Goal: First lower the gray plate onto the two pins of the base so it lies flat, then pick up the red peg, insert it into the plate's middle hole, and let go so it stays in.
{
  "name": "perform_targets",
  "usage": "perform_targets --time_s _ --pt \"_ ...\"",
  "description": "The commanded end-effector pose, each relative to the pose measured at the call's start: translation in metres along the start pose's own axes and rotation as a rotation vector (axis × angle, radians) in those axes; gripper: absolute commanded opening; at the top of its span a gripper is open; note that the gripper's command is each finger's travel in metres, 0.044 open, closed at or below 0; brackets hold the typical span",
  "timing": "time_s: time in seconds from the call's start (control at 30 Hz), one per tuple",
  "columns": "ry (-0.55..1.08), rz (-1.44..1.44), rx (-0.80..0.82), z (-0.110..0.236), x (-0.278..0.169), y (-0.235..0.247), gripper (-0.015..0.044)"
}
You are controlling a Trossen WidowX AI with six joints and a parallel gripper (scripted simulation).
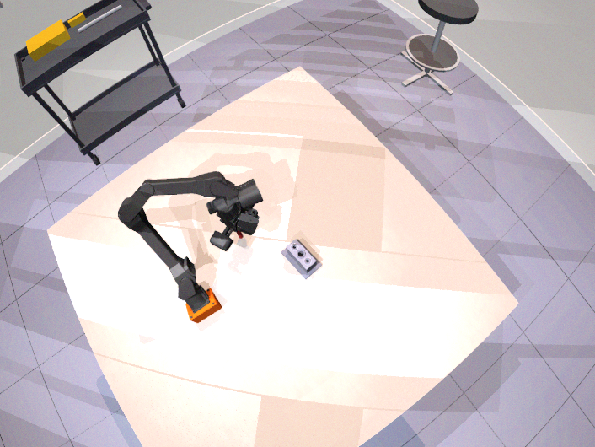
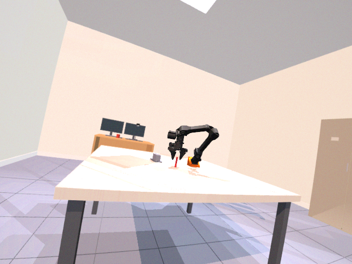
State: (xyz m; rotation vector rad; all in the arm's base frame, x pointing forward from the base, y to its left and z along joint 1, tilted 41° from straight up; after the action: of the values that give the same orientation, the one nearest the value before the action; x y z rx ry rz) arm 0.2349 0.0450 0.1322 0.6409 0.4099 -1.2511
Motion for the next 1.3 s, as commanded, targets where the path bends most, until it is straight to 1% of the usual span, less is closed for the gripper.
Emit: perform_targets --time_s 0.0,0.2,0.73,0.83,1.07,1.27 --pt "0.006 -0.007 -0.001 -0.008 -0.001 -0.002 0.0440" --pt "0.008 -0.007 -0.001 -0.015 -0.001 -0.003 0.0440" --pt "0.008 -0.007 -0.001 -0.015 -0.001 -0.003 0.0020" --pt "0.008 -0.007 -0.001 -0.015 -0.001 -0.003 0.0000" --pt "0.007 -0.008 0.000 -0.013 -0.001 -0.002 0.0000" --pt "-0.003 -0.013 0.010 0.002 0.001 0.000 0.0000"
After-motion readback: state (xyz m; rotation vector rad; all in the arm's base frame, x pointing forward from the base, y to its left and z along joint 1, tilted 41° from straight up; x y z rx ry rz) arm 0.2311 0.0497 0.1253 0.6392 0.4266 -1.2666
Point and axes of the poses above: the point midway between the two fingers, 35 mm back from their tips, its own z axis back along the fingers, its own y axis across the jaws, x = y × z, the point moved 1 cm from there along z, back along the fingers, and after that the axes turned 11 degrees about -z, right-handed, at the moved point
